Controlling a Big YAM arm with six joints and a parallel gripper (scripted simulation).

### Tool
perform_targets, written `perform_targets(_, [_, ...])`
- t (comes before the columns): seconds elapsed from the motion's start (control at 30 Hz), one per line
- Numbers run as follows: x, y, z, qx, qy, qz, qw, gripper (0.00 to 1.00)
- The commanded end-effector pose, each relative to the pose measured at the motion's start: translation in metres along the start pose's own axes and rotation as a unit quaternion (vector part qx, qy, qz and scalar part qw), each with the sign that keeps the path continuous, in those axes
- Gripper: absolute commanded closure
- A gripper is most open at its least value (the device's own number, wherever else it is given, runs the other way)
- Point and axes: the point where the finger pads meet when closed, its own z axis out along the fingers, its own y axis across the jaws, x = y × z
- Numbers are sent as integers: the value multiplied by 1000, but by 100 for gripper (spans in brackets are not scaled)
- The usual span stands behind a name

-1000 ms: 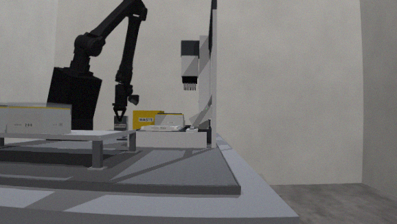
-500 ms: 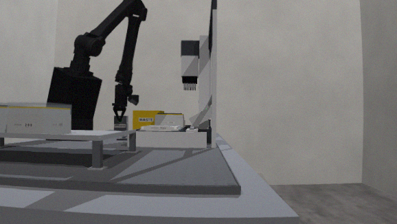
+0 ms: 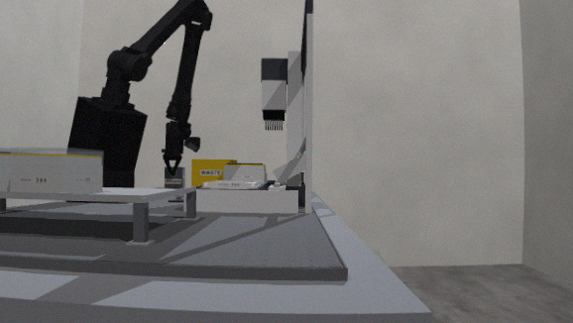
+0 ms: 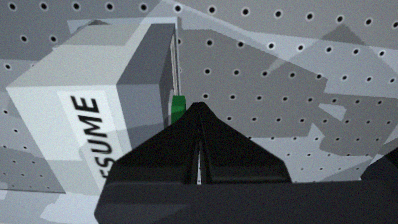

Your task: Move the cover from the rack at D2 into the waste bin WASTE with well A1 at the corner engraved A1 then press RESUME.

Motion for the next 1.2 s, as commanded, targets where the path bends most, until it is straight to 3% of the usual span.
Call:
perform_targets(0.0, [3,24,-2,-16,-3,-1,1000,100])
perform_targets(1.17, [2,36,-2,-20,-4,0,1000,100])
